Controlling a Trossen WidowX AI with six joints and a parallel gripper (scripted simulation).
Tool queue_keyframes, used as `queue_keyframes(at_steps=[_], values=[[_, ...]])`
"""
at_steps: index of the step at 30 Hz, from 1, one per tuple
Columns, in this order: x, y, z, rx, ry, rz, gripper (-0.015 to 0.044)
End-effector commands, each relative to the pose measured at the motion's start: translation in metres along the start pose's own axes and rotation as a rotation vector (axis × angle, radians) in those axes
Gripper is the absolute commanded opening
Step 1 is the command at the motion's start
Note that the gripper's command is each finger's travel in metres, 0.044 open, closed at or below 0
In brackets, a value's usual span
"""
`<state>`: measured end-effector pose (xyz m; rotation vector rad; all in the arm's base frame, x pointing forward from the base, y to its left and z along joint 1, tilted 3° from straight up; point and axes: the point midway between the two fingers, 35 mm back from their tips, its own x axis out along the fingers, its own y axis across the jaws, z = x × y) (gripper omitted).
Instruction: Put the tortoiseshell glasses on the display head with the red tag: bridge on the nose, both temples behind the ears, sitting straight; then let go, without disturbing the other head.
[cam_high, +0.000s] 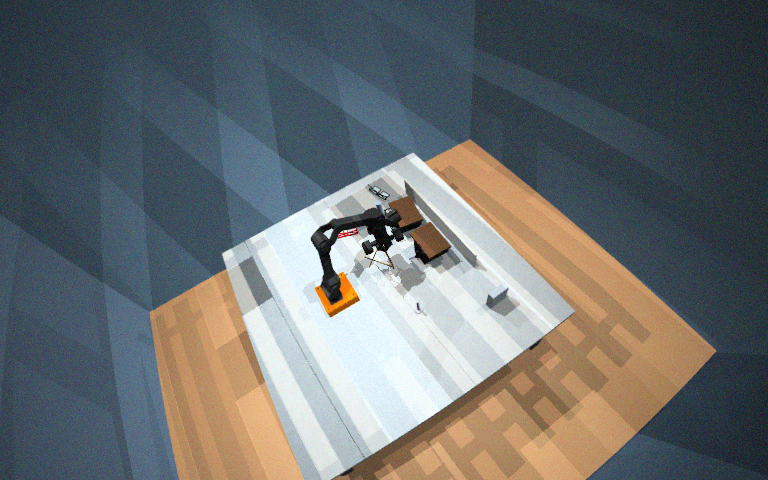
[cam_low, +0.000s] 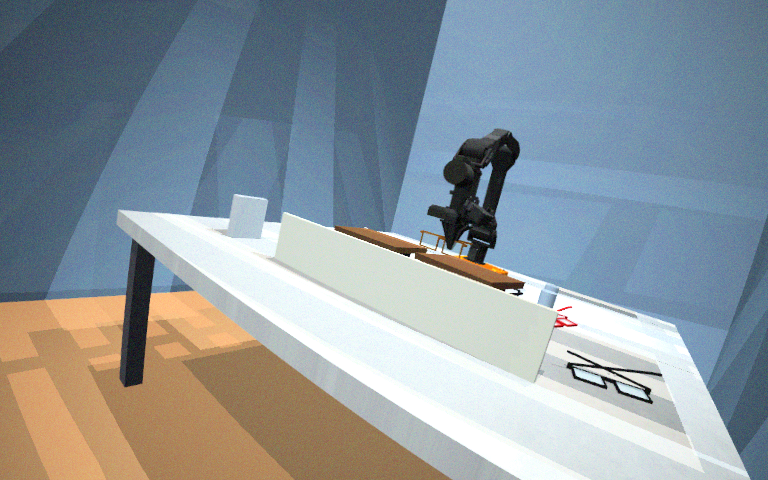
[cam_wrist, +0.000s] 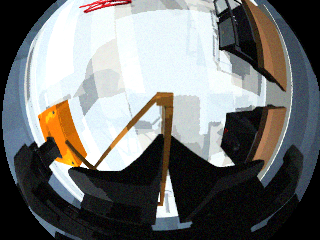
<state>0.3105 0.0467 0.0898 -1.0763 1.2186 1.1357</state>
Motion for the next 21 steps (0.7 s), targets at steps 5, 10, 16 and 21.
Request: queue_keyframes(at_steps=[5, 10, 16, 21], values=[[-0.017, -0.001, -0.001, -0.011, -0.002, 0.005, 0.0000], [-0.018, -0.012, -0.017, -0.051, 0.000, 0.003, 0.0000], [-0.019, -0.029, -0.049, -0.125, 0.004, 0.002, 0.0000], [-0.020, -0.041, -0.077, -0.187, 0.007, 0.001, 0.0000]])
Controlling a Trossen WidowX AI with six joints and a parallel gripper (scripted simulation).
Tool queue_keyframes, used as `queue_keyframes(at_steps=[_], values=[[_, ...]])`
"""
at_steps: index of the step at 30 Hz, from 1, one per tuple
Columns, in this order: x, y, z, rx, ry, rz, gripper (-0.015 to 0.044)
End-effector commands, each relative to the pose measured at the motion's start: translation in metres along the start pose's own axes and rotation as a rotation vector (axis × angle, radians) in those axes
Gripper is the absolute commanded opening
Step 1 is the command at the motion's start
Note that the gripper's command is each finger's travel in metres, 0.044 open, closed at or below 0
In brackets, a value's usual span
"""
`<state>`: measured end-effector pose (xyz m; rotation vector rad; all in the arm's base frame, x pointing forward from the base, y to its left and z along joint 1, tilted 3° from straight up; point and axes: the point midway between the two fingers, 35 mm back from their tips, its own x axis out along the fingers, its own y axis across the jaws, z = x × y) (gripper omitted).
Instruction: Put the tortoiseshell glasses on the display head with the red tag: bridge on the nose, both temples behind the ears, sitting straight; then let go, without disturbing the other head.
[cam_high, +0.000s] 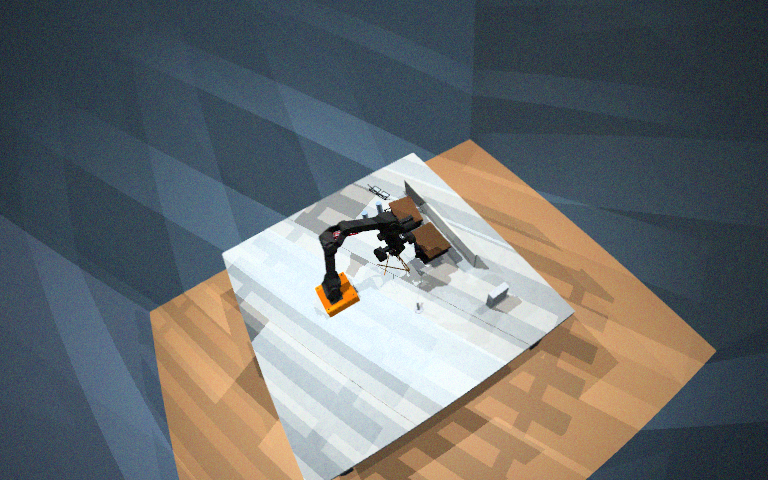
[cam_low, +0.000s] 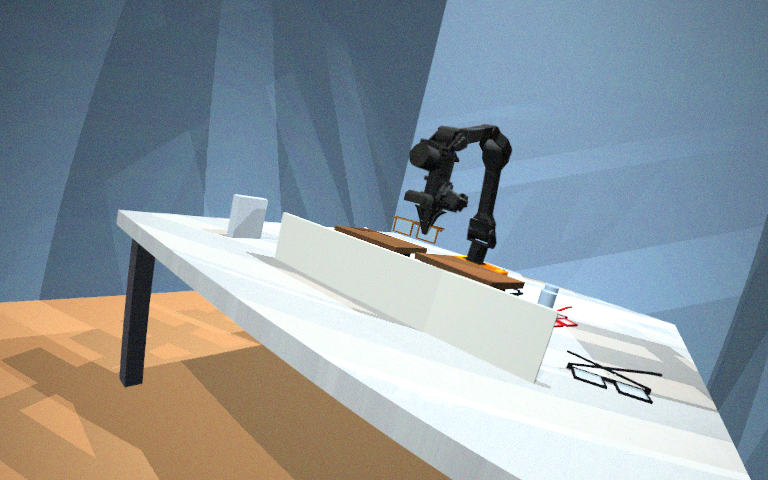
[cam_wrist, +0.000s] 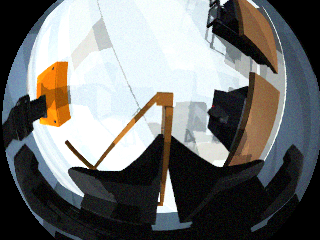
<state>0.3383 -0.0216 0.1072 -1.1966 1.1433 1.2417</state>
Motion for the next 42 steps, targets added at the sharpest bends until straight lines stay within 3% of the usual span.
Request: queue_keyframes(at_steps=[1, 27, 33, 42], values=[[0.000, -0.004, -0.021, -0.044, 0.004, 0.006, 0.0000], [0.001, 0.013, -0.192, -0.363, 0.012, 0.011, 0.0000], [0.006, 0.014, -0.196, -0.371, 0.012, 0.012, 0.0000], [0.045, 0.014, -0.197, -0.371, 0.012, 0.011, 0.0000]])
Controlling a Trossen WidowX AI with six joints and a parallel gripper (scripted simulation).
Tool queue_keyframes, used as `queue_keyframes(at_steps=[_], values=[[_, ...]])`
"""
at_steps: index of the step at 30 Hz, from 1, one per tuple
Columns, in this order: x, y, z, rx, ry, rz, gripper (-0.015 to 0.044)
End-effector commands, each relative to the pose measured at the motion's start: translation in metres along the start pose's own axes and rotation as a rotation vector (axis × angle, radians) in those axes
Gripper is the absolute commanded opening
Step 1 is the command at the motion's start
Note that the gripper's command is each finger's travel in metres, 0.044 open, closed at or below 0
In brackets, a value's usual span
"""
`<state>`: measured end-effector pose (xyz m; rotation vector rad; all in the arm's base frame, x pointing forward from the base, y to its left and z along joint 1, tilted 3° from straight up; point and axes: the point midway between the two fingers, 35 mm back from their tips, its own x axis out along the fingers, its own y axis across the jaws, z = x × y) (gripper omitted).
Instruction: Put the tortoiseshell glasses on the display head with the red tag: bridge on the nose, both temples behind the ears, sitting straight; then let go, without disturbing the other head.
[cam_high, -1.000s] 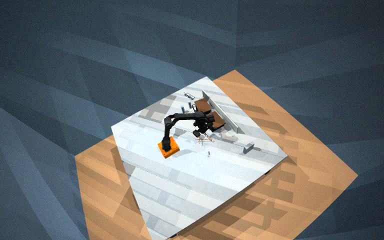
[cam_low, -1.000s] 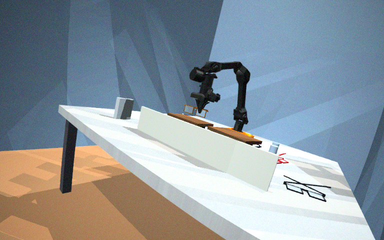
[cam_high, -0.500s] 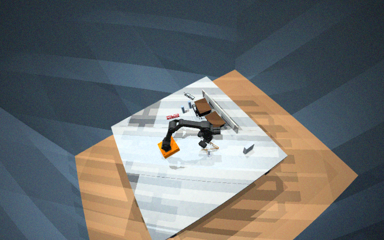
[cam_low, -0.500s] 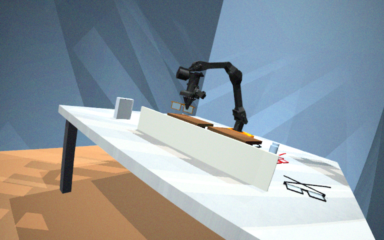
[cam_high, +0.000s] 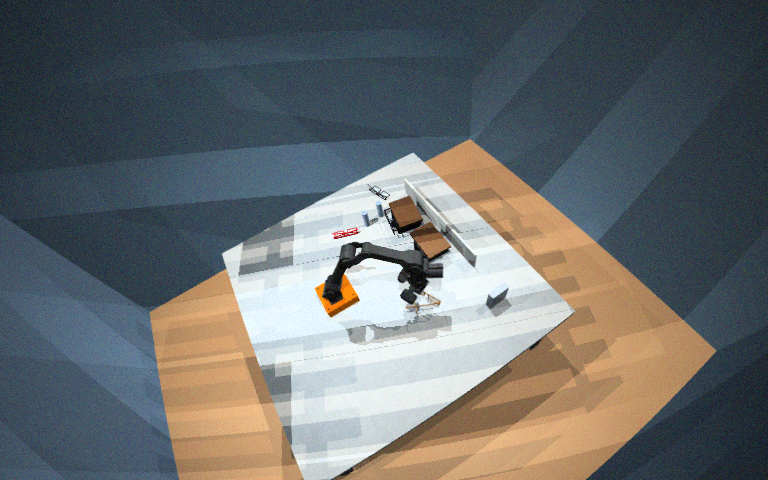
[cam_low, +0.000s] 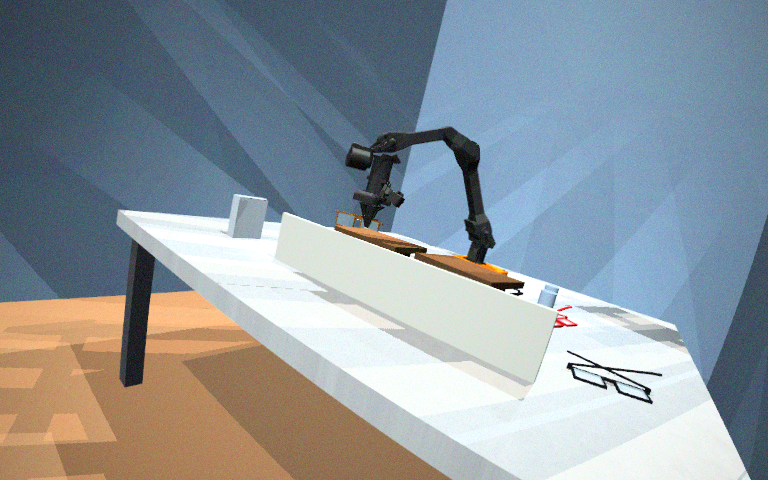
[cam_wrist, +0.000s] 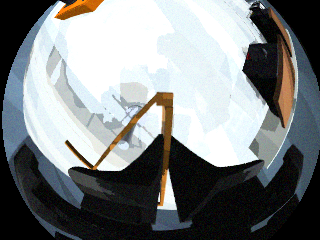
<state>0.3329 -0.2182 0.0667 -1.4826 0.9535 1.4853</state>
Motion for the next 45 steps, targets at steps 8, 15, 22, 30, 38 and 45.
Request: queue_keyframes(at_steps=[8, 15, 22, 30, 38, 45], values=[[0.032, 0.002, 0.003, -0.003, -0.011, 0.009, 0.0000], [0.032, -0.003, -0.002, -0.003, -0.011, 0.009, 0.0000], [0.032, -0.005, -0.003, -0.003, -0.011, 0.009, 0.0000], [0.032, -0.007, -0.006, -0.003, -0.010, 0.009, 0.0000], [0.032, -0.009, -0.008, -0.003, -0.010, 0.009, 0.0000], [0.032, -0.011, -0.010, -0.003, -0.010, 0.008, 0.0000]])
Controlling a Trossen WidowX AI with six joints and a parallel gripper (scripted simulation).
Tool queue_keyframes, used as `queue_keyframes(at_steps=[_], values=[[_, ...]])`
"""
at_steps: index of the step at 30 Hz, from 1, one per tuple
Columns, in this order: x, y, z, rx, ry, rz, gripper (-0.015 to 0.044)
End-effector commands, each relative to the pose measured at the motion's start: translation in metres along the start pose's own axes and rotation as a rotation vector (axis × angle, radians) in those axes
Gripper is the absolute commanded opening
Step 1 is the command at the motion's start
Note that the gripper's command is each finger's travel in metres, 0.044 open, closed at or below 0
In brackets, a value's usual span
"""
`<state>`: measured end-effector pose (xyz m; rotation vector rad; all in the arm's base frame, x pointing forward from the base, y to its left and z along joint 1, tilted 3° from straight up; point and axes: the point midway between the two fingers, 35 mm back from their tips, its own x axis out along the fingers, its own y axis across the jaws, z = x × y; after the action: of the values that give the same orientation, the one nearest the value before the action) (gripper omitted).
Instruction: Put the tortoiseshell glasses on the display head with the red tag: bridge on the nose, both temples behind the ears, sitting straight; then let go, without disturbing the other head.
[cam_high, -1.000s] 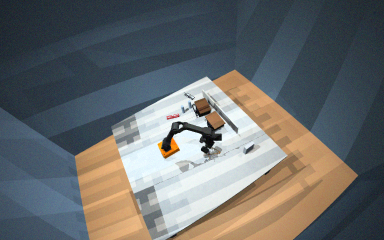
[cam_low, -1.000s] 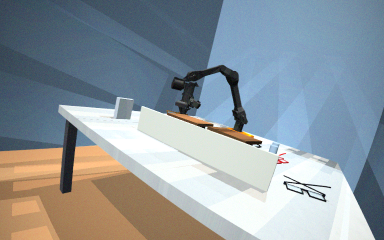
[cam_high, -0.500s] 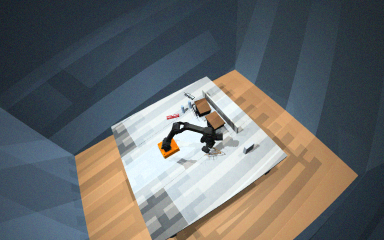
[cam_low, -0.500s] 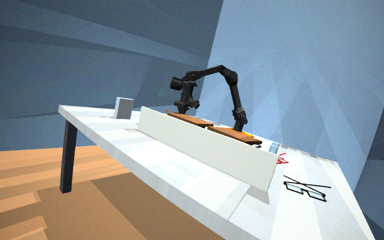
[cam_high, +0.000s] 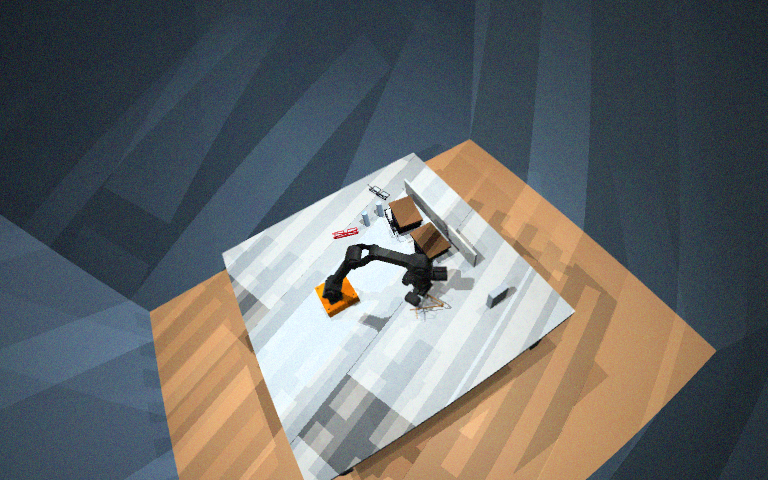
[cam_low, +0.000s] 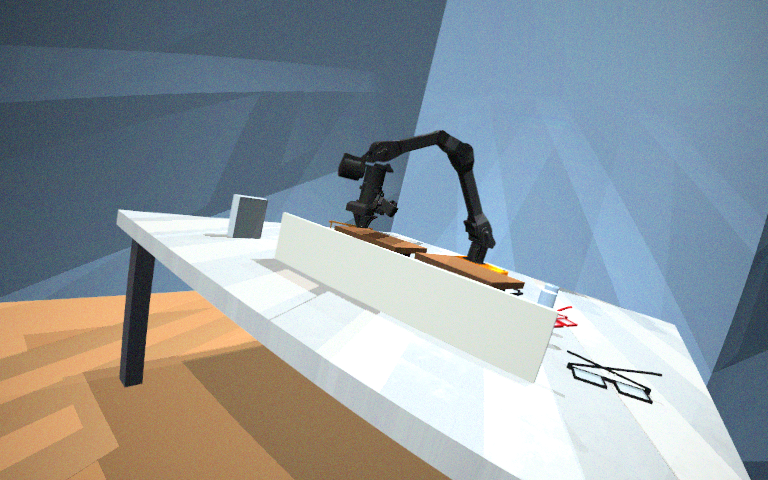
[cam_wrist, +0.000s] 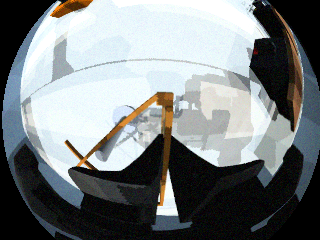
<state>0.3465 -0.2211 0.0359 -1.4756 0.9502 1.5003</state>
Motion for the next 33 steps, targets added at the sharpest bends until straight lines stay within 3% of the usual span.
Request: queue_keyframes(at_steps=[1, 33], values=[[0.0007, -0.0012, -0.0016, 0.003, 0.000, 0.001, 0.0000], [0.0005, -0.0087, -0.0112, 0.003, 0.001, 0.001, 0.0000]])
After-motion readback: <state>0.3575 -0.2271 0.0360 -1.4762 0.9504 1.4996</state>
